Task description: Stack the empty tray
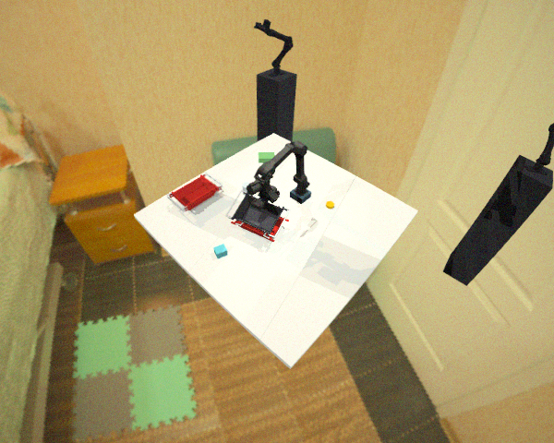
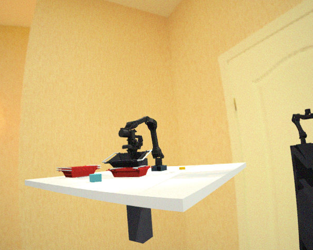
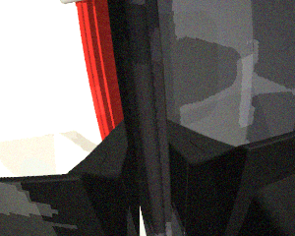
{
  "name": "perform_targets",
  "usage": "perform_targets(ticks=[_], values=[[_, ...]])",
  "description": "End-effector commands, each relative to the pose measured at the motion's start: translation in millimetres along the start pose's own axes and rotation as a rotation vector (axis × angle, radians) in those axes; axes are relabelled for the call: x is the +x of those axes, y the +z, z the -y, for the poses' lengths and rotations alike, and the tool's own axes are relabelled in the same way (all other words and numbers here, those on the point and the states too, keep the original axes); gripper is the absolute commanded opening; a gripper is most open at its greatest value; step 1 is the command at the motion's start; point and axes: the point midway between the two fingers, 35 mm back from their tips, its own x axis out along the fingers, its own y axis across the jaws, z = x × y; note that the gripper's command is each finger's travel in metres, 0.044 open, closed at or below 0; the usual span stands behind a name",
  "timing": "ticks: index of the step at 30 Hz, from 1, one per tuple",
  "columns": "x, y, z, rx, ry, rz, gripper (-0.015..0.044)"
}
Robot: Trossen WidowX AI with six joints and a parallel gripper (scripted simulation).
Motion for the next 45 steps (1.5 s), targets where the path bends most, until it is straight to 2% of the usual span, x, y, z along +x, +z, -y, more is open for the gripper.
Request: perform_targets(ticks=[1,45], values=[[4.1,0.0,-4.5,-0.007,0.022,-0.002,0.0000],[10.7,0.0,-8.7,-0.007,0.022,-0.002,0.0000]])
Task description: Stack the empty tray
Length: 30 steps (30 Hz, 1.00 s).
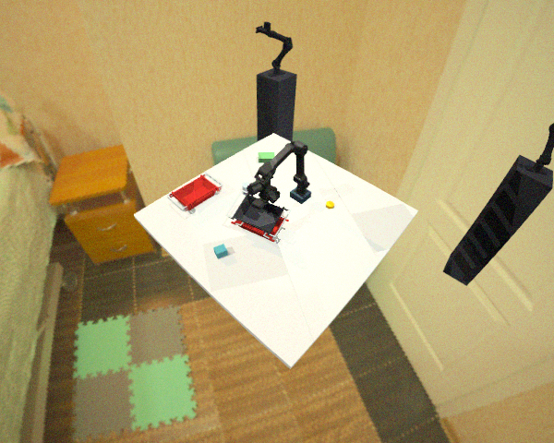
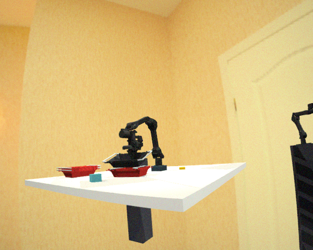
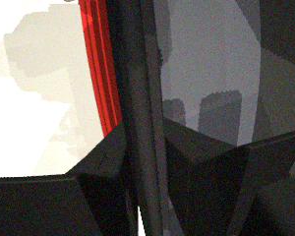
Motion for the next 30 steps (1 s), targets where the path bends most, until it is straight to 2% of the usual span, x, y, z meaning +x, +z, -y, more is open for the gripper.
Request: perform_targets(ticks=[1,30], values=[[4.8,0.0,-4.8,-0.006,0.025,-0.001,0.0000],[4.8,0.0,-4.8,-0.006,0.025,-0.001,0.0000]])
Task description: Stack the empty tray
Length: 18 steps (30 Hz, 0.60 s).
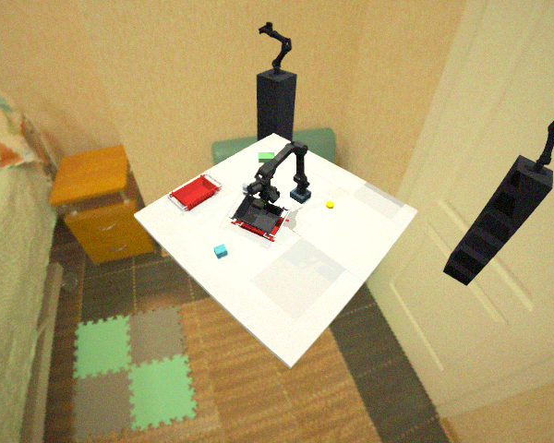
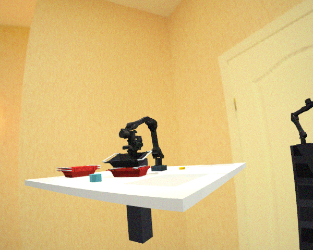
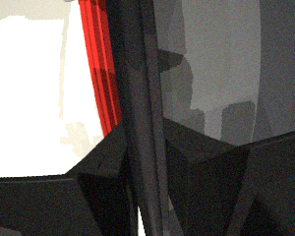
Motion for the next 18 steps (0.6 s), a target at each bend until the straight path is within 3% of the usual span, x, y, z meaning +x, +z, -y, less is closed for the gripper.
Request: perform_targets(ticks=[1,18], values=[[0,0,0,0.000,0.001,0.000,0.0000],[12,0,-9,-0.006,0.025,-0.001,0.0000]])
